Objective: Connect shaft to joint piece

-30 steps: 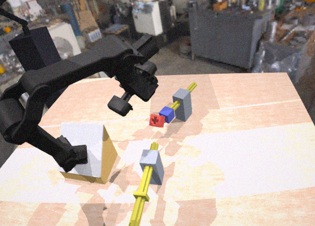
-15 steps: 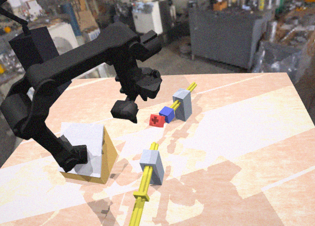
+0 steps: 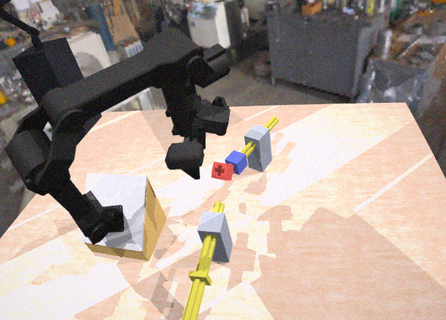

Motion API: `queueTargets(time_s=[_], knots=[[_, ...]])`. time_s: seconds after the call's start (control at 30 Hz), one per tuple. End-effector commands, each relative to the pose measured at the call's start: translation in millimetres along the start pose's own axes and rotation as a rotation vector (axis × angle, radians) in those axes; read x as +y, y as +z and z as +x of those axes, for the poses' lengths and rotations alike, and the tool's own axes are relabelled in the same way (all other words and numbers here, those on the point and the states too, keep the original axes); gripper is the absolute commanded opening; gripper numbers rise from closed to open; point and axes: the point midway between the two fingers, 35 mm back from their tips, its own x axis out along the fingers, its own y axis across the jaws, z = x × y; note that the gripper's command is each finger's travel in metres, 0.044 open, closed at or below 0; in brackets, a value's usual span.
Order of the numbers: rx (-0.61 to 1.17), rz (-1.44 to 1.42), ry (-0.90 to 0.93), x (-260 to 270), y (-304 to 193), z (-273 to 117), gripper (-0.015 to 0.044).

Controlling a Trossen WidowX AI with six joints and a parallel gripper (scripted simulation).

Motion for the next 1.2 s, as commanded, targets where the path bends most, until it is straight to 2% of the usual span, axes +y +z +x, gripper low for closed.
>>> queueTargets(time_s=[0.0, 1.17], knots=[[0.011, -0.104, -0.024, 0.4, 0.2, 5.4, 0.0440], [0.161, -1.201, -0.131, 4.1, -0.7, 40.6, 0.0440]])
